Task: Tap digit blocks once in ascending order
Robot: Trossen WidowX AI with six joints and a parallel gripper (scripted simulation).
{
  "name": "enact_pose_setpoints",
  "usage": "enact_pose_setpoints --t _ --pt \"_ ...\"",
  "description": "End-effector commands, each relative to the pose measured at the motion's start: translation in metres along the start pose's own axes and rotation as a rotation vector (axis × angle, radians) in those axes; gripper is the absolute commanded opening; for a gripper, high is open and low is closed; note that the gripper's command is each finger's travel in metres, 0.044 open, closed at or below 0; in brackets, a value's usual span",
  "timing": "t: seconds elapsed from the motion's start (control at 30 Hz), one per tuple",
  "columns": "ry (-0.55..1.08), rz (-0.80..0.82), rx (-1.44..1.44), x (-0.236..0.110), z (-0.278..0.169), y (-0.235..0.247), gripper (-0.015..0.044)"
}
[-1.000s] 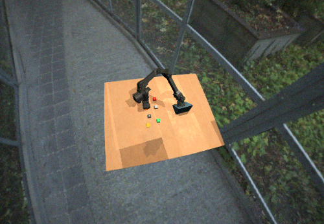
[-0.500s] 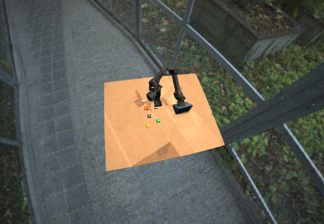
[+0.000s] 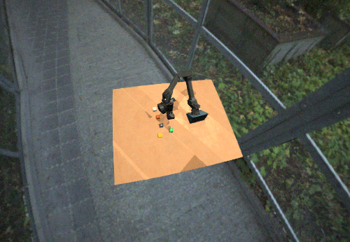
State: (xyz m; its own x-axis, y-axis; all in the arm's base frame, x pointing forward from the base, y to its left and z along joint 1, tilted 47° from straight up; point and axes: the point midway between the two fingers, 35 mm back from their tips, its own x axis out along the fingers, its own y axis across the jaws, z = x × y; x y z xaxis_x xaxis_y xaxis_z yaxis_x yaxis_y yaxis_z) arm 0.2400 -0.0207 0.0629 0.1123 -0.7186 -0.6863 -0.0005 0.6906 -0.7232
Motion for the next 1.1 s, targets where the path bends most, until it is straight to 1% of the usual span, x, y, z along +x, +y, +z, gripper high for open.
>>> enact_pose_setpoints --t 0.0,0.6,0.83,0.97,1.07 --pt "-0.009 -0.006 0.0 0.006 -0.001 -0.002 0.002" --pt "-0.009 -0.007 0.0 0.034 -0.001 -0.002 0.002" --pt "-0.009 -0.007 0.0 0.035 -0.001 -0.002 0.002" --pt "-0.009 -0.005 0.0 0.007 0.0 -0.002 0.002" --pt "-0.009 -0.006 0.0 0.005 -0.001 -0.002 0.002"
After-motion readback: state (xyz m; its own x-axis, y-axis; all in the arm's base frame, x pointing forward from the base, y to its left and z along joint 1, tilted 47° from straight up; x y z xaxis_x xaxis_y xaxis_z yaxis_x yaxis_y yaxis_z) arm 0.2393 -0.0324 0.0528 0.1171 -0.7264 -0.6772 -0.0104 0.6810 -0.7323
